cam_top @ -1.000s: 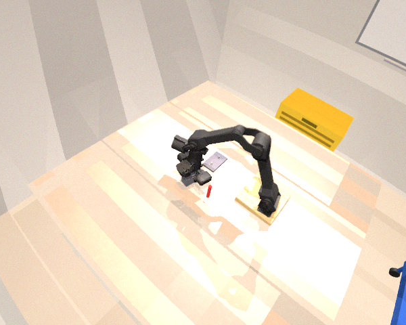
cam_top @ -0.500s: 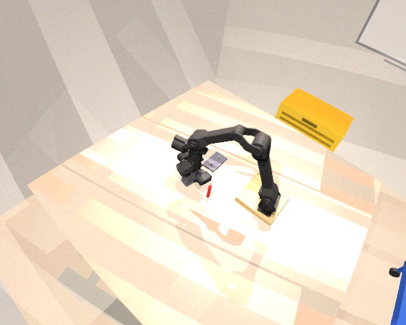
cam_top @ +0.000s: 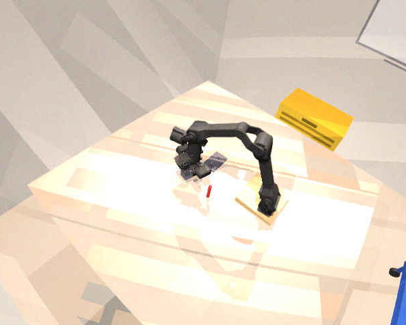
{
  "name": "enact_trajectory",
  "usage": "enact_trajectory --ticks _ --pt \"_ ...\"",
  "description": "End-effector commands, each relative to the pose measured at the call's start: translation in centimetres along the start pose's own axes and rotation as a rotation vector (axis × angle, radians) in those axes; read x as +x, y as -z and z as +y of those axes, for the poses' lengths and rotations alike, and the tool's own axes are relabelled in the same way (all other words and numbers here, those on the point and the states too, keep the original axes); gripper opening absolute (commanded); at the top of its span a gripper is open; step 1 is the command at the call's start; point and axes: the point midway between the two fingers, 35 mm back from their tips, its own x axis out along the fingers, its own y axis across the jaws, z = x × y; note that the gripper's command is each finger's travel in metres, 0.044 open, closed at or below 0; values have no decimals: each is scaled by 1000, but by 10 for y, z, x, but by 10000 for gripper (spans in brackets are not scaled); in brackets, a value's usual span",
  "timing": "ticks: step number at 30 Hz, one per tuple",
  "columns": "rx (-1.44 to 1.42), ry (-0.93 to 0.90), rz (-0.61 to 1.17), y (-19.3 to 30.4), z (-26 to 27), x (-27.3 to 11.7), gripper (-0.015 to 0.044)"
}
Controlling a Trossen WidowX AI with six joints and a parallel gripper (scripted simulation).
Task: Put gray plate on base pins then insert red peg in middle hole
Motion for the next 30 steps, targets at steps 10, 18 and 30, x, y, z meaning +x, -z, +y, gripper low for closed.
enact_trajectory --ticks 10,18,30 --pt "-4 9 -2 0 -3 -44 0" --pt "-4 9 -2 1 -1 -70 0" --pt "-6 9 -1 5 2 -93 0"
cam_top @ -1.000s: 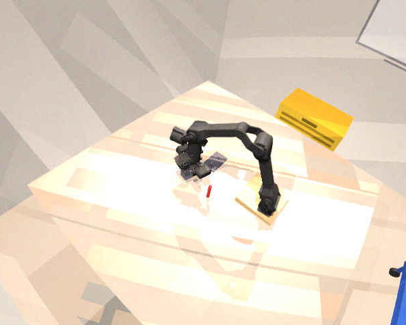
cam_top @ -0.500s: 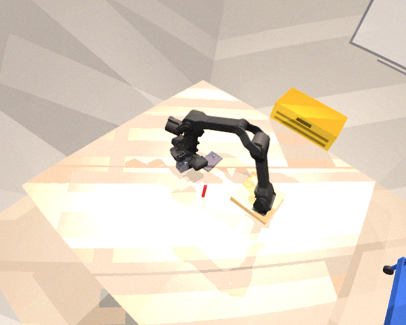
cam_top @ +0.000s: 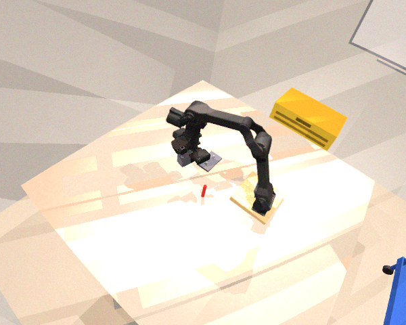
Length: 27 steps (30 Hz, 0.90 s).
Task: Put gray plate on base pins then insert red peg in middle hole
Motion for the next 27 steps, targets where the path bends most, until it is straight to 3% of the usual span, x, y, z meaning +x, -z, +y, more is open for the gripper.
enact_trajectory --ticks 1,27 --pt "-10 3 2 4 -2 -2 0" --pt "-124 5 9 78 -25 36 0"
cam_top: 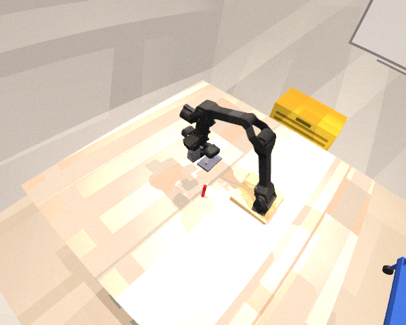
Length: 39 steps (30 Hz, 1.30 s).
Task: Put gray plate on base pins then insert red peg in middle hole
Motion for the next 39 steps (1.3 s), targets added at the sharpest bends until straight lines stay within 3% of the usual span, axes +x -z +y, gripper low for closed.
enact_trajectory --ticks 1,28,39 --pt "-21 4 4 12 -1 5 0" --pt "-139 1 9 90 8 45 0" --pt "-142 1 9 92 8 46 0"
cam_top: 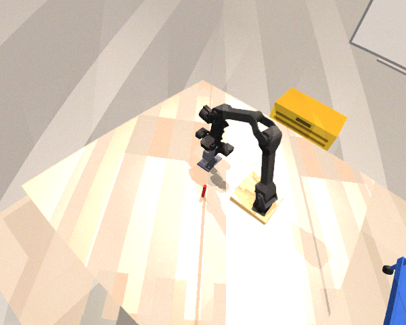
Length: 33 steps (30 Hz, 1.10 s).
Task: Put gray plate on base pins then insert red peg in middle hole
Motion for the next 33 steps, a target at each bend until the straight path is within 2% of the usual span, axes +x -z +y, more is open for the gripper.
enact_trajectory --ticks 1,14,33 --pt "-5 3 4 1 0 0 0" --pt "-5 3 4 2 -1 0 0" --pt "-5 3 4 2 -1 28 0"
